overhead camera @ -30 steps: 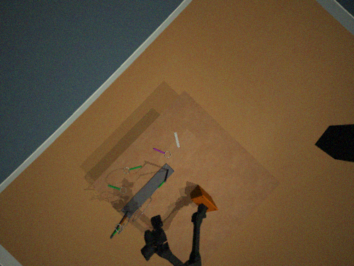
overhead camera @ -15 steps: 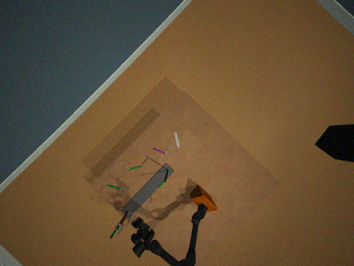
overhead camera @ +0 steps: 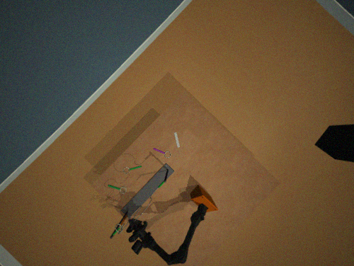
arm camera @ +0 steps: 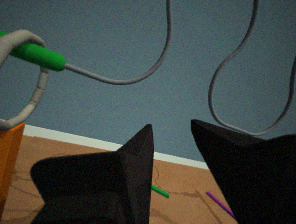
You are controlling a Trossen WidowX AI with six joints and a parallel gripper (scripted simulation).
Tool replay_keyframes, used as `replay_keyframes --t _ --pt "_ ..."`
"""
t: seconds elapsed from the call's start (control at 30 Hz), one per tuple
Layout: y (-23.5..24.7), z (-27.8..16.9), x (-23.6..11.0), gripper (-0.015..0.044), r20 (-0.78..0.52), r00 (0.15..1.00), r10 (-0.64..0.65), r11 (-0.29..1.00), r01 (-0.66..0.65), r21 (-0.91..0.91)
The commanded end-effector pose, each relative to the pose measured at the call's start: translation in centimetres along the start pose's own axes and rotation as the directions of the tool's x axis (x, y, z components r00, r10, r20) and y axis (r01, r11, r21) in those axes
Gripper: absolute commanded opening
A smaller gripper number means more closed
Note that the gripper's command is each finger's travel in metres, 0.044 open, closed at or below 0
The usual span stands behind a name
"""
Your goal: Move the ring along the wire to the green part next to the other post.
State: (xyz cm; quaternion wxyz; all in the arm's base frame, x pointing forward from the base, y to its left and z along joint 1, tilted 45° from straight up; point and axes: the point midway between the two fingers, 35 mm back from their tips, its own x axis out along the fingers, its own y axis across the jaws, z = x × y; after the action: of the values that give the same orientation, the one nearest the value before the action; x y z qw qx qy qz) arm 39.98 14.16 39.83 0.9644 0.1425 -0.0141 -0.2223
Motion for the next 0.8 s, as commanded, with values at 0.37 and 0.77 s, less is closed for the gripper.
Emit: replay_keyframes --t 0.37,0.77 --pt "13.1 -8.7 -11.4 0.016 -0.046 0.964 0.261 0.86 -0.211 0.464" --pt "14.0 -9.3 -12.4 0.016 -0.051 0.957 0.287 0.832 -0.223 0.508"
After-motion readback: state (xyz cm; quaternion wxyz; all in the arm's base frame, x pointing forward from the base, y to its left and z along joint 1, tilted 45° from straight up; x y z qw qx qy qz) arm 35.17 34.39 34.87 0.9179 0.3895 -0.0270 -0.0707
